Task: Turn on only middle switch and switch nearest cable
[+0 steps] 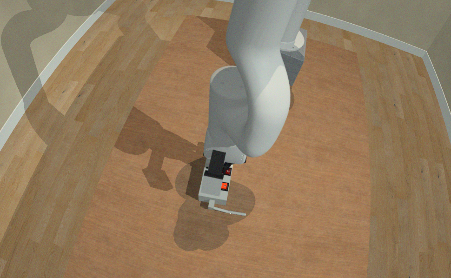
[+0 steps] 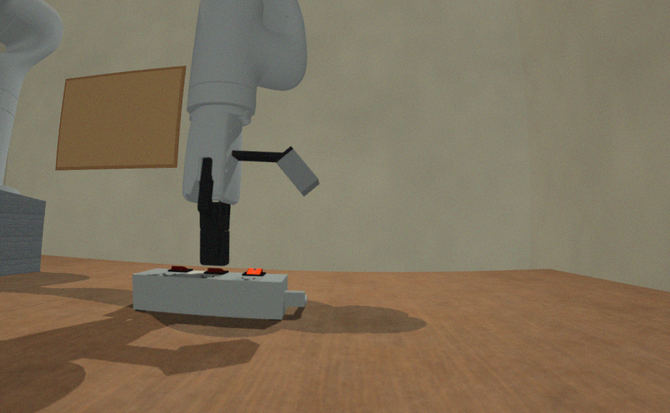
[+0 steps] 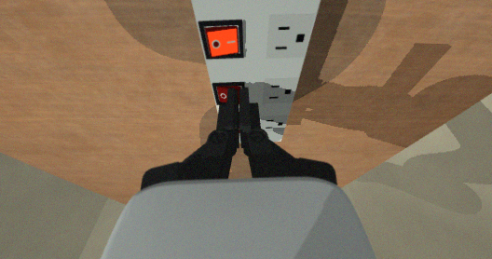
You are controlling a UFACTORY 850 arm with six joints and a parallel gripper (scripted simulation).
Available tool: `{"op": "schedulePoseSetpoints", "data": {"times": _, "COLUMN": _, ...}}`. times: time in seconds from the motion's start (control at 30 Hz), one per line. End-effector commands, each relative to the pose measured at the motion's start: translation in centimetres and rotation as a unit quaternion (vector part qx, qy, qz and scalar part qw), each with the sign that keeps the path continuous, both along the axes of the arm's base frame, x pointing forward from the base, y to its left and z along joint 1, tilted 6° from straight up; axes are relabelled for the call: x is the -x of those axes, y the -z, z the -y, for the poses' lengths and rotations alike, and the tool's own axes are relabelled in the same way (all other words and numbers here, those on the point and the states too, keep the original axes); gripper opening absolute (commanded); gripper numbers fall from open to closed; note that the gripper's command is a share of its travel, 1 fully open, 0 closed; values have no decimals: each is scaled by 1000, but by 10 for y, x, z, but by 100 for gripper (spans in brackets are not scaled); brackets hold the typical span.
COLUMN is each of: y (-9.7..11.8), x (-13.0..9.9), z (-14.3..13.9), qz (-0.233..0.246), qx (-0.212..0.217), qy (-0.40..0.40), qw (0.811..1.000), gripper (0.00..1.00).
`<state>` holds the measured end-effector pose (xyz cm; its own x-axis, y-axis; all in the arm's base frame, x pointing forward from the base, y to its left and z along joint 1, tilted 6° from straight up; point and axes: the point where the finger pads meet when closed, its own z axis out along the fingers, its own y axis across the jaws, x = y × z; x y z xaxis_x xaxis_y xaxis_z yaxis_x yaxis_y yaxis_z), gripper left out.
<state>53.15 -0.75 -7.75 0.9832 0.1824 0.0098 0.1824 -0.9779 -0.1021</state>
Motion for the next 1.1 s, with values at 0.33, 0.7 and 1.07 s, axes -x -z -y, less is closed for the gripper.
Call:
{"op": "schedulePoseSetpoints", "data": {"times": 0.33, "y": -1, "x": -1, "z": 0, "qz": 1, "qx": 0, "qy": 0, "qw": 1000, "gripper": 0}}
{"op": "schedulePoseSetpoints", "data": {"times": 0.7, "y": 1, "x": -1, "z": 0, "qz": 1, "qx": 0, "qy": 0, "qw": 1000, "gripper": 0}}
{"op": "schedulePoseSetpoints", "data": {"times": 1.07, "y": 5, "x": -1, "z": -1, "qz": 1, "qx": 0, "qy": 0, "qw": 1000, "gripper": 0}}
